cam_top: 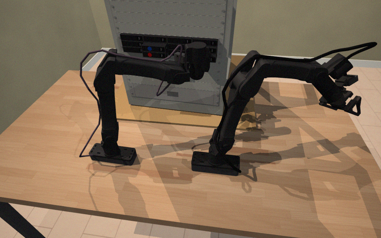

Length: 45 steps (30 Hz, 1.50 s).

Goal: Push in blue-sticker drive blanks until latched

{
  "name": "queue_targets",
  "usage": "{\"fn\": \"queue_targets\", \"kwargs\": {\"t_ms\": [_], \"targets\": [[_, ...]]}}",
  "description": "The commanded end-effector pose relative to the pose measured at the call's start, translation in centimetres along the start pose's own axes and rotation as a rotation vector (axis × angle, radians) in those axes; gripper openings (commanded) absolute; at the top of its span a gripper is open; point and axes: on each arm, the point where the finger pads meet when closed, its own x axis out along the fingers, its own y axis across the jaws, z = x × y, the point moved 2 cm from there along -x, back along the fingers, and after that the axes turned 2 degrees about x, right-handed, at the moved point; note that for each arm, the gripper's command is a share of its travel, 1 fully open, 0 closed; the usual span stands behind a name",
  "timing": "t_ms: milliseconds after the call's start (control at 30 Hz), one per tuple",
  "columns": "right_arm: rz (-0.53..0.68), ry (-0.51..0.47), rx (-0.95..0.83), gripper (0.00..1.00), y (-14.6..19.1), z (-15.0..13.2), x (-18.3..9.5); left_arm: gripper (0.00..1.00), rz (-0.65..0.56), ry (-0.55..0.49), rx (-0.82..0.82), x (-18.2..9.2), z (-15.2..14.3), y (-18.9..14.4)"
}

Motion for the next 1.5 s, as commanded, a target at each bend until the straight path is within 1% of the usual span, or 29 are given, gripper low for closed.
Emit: {"fn": "queue_targets", "kwargs": {"t_ms": [0, 267, 400, 667, 833, 967, 1233, 1400, 1467], "targets": [[-0.009, -0.024, 0.008, 1.00, -0.4, 0.7, -0.6, 0.00, -0.014, 0.001, -0.018, 0.2, 0.5, -1.8], [-0.009, -0.024, 0.008, 1.00, -0.4, 0.7, -0.6, 0.00, -0.006, -0.003, 0.000, 0.8, 0.1, -1.0], [-0.009, -0.024, 0.008, 1.00, -0.4, 0.7, -0.6, 0.00, -0.014, 0.004, -0.019, 0.4, 0.5, -1.8], [-0.009, -0.024, 0.008, 1.00, -0.4, 0.7, -0.6, 0.00, -0.014, 0.003, -0.019, 0.4, 0.5, -1.8], [-0.009, -0.024, 0.008, 1.00, -0.4, 0.7, -0.6, 0.00, -0.006, -0.003, 0.000, 1.1, 0.1, -1.0], [-0.009, -0.024, 0.008, 1.00, -0.4, 0.7, -0.6, 0.00, -0.013, -0.001, -0.017, 0.9, 0.6, -1.7], [-0.009, -0.024, 0.008, 1.00, -0.4, 0.7, -0.6, 0.00, -0.013, -0.001, -0.017, 0.9, 0.5, -1.7], [-0.009, -0.024, 0.008, 1.00, -0.4, 0.7, -0.6, 0.00, -0.006, -0.003, 0.000, 1.4, 0.1, -1.0], [-0.009, -0.024, 0.008, 1.00, -0.4, 0.7, -0.6, 0.00, -0.011, -0.003, -0.011, 1.3, 0.5, -1.5]]}}
